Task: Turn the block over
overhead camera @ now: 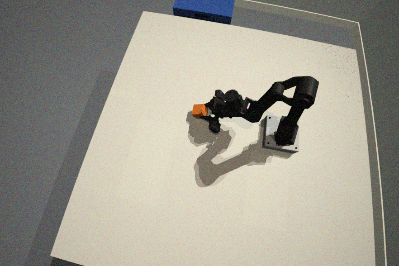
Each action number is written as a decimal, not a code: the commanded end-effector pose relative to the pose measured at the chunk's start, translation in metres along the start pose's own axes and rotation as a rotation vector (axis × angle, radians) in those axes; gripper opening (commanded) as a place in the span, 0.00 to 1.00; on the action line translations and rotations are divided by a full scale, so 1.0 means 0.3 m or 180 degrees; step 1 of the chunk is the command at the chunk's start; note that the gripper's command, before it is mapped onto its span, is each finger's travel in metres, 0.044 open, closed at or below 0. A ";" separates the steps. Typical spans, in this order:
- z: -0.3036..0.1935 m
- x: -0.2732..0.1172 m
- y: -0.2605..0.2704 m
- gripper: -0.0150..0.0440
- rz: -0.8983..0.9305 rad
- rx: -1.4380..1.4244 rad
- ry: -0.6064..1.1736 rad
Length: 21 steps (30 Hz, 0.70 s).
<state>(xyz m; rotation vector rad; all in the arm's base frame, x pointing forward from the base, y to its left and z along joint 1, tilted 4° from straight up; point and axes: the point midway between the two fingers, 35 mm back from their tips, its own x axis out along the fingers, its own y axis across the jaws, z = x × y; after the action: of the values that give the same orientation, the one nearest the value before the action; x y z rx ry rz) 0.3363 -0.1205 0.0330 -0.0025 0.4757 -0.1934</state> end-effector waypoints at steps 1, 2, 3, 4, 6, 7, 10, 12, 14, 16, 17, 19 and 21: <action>0.014 -0.007 0.000 0.25 0.0009 0.0009 -0.0103; 0.017 -0.009 0.000 0.25 0.0009 0.0009 -0.0134; 0.018 -0.010 0.000 0.25 0.0009 0.0009 -0.0144; 0.018 -0.010 0.000 0.25 0.0009 0.0009 -0.0144; 0.018 -0.010 0.000 0.25 0.0009 0.0009 -0.0144; 0.018 -0.010 0.000 0.25 0.0009 0.0009 -0.0144; 0.018 -0.010 0.000 0.25 0.0009 0.0009 -0.0144; 0.018 -0.010 0.000 0.25 0.0009 0.0009 -0.0144; 0.018 -0.010 0.000 0.25 0.0009 0.0009 -0.0144; 0.018 -0.010 0.000 0.25 0.0009 0.0009 -0.0144; 0.018 -0.010 0.000 0.30 0.0009 0.0009 -0.0144; 0.018 -0.010 0.000 0.39 0.0009 0.0009 -0.0144; 0.018 -0.010 0.000 0.48 0.0009 0.0009 -0.0144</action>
<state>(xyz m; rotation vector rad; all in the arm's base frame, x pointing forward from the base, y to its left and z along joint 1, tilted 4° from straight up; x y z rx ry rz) 0.3354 -0.1206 0.0376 -0.0074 0.4382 -0.1947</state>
